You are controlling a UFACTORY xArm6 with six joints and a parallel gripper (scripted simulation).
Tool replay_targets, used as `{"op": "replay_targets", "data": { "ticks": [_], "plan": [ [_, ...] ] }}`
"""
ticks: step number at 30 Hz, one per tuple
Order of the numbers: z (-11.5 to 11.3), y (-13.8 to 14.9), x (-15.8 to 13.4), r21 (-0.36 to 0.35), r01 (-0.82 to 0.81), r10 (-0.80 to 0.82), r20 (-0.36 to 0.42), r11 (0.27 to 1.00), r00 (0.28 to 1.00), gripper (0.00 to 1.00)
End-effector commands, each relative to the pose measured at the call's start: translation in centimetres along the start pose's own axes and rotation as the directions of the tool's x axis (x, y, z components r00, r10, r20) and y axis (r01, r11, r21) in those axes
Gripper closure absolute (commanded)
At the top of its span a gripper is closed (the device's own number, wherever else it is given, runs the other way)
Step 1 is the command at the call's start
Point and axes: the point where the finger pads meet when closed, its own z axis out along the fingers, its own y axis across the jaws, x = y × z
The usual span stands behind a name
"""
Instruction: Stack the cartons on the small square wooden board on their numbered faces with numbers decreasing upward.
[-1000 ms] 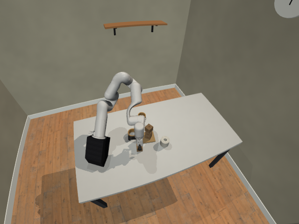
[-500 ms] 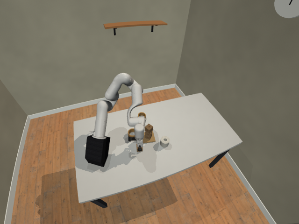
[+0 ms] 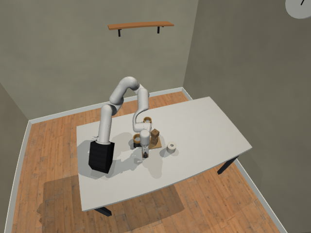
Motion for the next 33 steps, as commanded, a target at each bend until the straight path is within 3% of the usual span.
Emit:
{"op": "replay_targets", "data": {
  "ticks": [1, 33],
  "plan": [
    [0.11, -0.04, -0.09, 0.001, 0.001, -0.001, 0.002, 1.0, 1.0, 0.0],
    [1.05, -0.06, -0.03, 0.003, 0.0, 0.0, 0.001, 1.0, 1.0, 0.0]
  ]
}}
